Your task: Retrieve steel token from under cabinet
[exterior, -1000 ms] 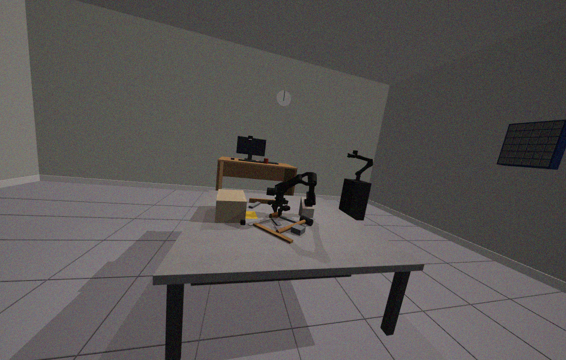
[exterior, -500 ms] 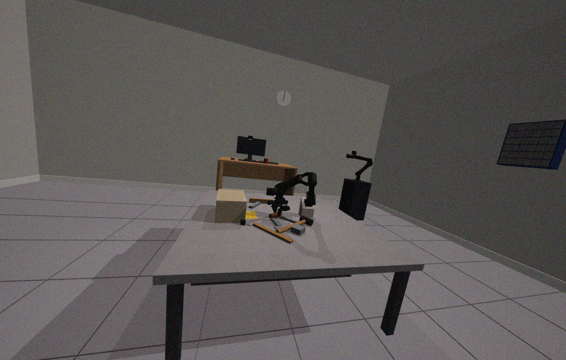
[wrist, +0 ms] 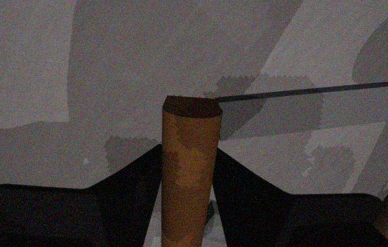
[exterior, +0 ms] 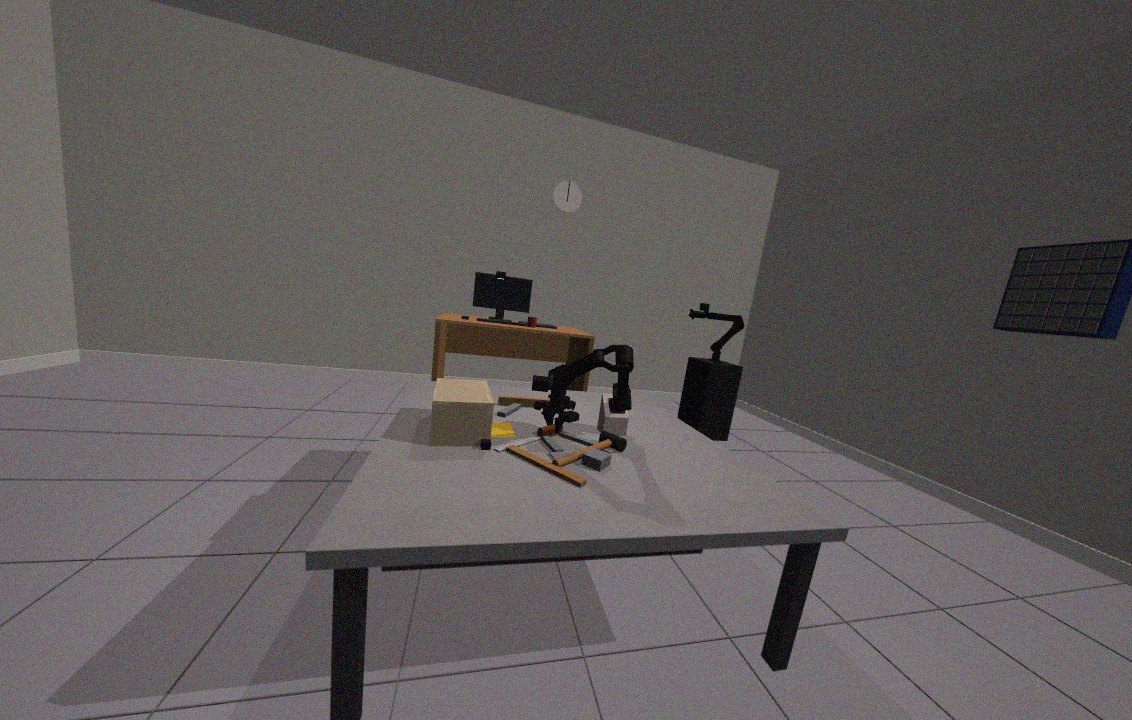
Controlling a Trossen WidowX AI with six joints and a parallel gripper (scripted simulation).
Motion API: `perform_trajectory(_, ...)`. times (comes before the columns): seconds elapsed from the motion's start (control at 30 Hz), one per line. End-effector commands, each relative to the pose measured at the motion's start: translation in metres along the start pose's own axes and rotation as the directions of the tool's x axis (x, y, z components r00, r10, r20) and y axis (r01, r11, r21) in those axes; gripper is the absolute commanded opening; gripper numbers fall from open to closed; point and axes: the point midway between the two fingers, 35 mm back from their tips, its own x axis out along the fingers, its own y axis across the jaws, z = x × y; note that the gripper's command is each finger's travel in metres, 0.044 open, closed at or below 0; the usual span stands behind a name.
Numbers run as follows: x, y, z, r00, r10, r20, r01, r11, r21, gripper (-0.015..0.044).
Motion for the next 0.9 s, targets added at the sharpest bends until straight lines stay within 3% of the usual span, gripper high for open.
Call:
perform_trajectory(0.0, -0.001, 0.0004, -0.0048, 1.0, -0.002, -0.009, 0.002, 1.0, 0.0, 0.0)
perform_trajectory(0.6, -0.001, 0.0006, -0.0086, 1.0, -0.002, -0.009, 0.002, 1.0, 0.005, 0.0)
perform_trajectory(0.87, 0.0001, 0.0, -0.0042, 1.0, -0.001, 0.0, 0.001, 1.0, 0.005, 0.02)
